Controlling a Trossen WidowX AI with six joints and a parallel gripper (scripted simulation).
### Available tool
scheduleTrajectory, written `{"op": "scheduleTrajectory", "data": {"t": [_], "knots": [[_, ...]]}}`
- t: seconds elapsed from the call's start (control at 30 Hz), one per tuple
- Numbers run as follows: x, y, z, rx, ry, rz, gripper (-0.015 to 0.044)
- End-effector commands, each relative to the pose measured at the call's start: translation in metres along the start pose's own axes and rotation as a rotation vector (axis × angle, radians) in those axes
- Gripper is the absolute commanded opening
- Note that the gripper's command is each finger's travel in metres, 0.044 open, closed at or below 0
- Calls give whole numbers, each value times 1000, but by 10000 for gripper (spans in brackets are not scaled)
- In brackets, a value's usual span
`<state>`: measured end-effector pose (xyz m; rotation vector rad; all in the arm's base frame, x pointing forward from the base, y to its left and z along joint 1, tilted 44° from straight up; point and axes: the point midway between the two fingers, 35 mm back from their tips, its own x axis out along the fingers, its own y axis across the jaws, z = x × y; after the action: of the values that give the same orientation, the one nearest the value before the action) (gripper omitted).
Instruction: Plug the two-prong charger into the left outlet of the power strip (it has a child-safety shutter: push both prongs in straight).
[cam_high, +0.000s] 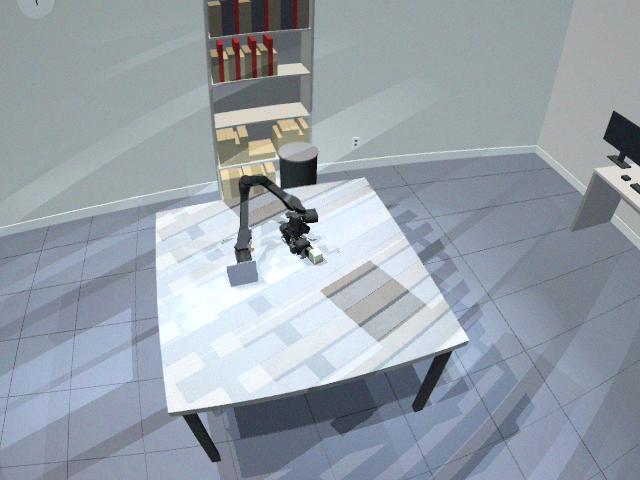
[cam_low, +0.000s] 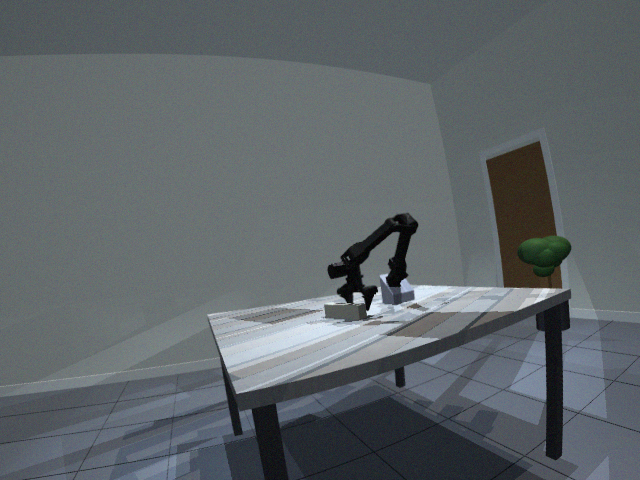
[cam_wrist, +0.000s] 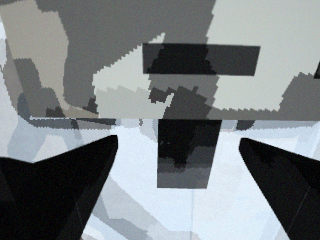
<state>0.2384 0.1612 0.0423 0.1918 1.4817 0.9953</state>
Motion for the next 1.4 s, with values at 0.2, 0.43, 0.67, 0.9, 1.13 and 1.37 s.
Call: {"op": "scheduleTrajectory", "data": {"t": [0.2, 0.43, 0.67, 0.9, 1.13, 1.37], "knots": [[1, 0, -5, -7, -3, 5, 440], [1, 0, -14, -7, -2, 4, 440], [1, 0, -23, -6, -2, 4, 440], [2, -1, -31, -6, -2, 4, 440], [3, -1, -40, -5, -1, 4, 440], [3, -1, -49, -5, -1, 4, 440]]}}
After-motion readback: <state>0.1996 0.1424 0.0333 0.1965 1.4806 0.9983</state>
